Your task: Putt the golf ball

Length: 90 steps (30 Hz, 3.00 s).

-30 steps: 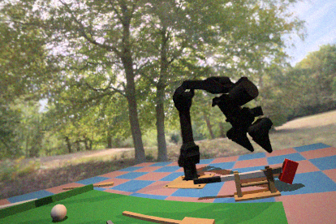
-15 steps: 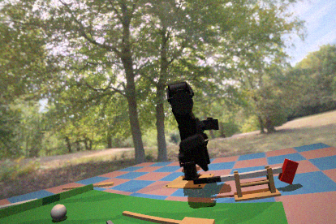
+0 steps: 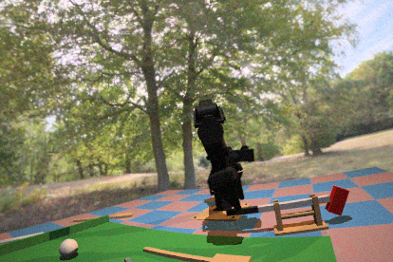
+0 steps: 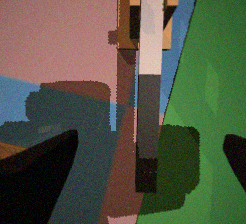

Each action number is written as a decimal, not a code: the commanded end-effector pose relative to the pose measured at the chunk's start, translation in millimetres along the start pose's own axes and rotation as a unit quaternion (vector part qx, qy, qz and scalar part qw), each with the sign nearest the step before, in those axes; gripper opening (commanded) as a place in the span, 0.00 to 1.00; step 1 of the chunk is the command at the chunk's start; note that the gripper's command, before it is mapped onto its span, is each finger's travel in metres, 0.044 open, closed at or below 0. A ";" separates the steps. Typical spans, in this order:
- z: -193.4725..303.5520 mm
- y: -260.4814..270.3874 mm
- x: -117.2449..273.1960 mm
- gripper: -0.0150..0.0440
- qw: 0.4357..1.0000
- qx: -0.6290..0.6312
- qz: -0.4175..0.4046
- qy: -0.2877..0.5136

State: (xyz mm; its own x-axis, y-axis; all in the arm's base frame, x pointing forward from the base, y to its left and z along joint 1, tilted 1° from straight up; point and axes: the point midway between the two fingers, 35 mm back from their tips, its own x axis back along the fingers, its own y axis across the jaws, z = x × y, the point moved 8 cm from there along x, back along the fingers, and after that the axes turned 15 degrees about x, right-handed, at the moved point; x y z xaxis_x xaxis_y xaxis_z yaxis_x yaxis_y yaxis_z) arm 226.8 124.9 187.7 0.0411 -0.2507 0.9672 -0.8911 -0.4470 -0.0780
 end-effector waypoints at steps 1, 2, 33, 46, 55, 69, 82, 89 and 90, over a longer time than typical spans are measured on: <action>2.5 0.9 -6.8 1.00 1.000 0.001 -0.001 0.003; 3.4 1.0 -10.1 1.00 1.000 0.001 -0.001 0.003; 12.3 2.9 -45.7 0.96 1.000 0.000 0.001 0.000; 12.3 2.9 -45.7 0.38 1.000 0.000 0.001 0.000; 11.7 2.2 -43.4 0.25 1.000 0.000 0.001 0.000; -4.6 -6.1 18.2 0.25 1.000 0.000 0.001 0.000; -3.6 -5.5 44.0 0.25 1.000 -0.026 0.001 0.007; 28.3 -8.8 56.1 0.25 0.988 -0.152 0.014 0.025; 32.8 -8.8 58.2 0.25 0.985 -0.168 0.017 0.026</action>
State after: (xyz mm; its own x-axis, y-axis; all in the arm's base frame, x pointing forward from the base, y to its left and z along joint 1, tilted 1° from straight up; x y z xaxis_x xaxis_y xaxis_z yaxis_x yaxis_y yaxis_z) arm 242.9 101.0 231.4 0.0193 -0.2205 0.9752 -0.9678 -0.2490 -0.0372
